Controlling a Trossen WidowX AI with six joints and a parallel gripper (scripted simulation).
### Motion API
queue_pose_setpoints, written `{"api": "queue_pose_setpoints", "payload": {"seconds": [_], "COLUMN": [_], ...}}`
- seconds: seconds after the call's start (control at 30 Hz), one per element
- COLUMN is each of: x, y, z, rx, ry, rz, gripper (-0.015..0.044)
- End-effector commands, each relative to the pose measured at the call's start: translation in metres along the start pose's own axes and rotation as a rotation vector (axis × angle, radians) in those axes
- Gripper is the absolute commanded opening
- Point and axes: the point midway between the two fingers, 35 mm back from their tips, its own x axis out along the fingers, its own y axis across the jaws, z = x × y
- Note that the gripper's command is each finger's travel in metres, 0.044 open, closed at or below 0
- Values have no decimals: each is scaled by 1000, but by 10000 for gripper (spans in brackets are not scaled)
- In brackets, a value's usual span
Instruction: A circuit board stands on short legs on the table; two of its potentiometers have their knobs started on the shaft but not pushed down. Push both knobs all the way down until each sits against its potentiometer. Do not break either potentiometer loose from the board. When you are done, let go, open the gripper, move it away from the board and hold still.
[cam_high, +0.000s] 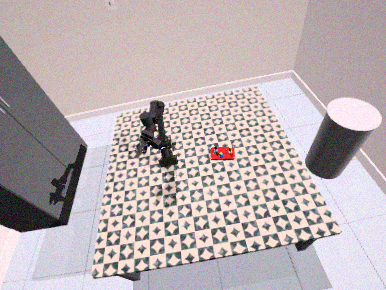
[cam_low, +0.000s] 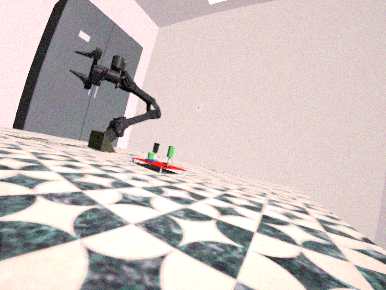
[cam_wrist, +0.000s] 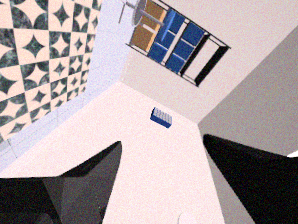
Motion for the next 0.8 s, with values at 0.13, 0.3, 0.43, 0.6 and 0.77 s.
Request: {"api": "queue_pose_setpoints", "payload": {"seconds": [0.13,0.3,0.43,0.6,0.77], "x": [0,-2,-6,-14,-24], "y": [-13,-30,-42,-55,-66], "z": [18,46,70,100,129], "rx": [59,139,195,269,343], "ry": [-80,-196,-288,-397,-495], "rz": [-7,-1,17,59,122], "gripper": [269,137,32,0,0]}}
